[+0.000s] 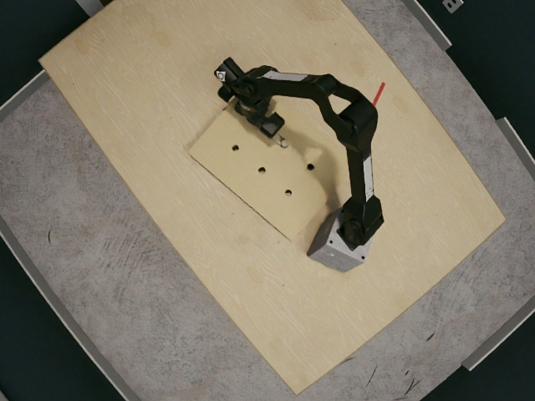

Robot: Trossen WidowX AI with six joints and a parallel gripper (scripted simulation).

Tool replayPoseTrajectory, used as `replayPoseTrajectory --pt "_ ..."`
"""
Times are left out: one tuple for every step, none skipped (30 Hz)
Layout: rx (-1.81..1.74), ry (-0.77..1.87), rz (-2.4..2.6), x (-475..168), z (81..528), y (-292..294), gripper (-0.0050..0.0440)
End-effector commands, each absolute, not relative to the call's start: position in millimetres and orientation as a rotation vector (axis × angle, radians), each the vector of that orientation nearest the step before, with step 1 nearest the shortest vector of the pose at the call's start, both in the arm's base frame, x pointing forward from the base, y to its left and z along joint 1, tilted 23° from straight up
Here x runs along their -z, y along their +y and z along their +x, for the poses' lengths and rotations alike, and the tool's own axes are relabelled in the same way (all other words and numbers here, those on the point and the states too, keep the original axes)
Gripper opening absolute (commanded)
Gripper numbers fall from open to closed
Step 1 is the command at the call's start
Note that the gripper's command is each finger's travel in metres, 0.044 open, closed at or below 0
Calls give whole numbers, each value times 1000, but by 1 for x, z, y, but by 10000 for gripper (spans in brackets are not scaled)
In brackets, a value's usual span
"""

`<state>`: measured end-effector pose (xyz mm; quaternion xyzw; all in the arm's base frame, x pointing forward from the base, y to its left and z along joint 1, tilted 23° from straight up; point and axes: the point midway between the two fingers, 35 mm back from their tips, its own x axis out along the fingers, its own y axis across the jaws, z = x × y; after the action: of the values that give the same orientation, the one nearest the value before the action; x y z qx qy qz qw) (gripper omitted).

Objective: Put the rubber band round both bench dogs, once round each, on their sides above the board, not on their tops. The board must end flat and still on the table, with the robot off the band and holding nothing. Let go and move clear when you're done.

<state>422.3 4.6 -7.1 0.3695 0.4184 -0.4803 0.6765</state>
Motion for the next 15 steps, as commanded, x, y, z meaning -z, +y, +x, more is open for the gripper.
replayPoseTrajectory --pt "1065 923 845 -1 427 5 -50" --pt "1062 919 847 -4 427 6 -50" --pt "1062 919 847 -4 427 6 -50" --pt "1062 919 847 -4 427 6 -50" --pt "1062 919 847 -4 427 6 -50" --pt "1062 919 847 -4 427 6 -50" --pt "1062 919 847 -4 427 6 -50" --pt "1062 918 847 -3 429 6 24" --pt "1064 920 846 -2 429 6 48" --pt "1064 920 846 -2 429 6 48" --pt "1064 920 846 -2 429 6 48" --pt "1065 921 845 -1 431 6 72" --pt "1065 921 844 -1 432 6 80" --pt "1066 922 843 -1 434 7 80" --pt "1067 923 841 0 435 7 80"
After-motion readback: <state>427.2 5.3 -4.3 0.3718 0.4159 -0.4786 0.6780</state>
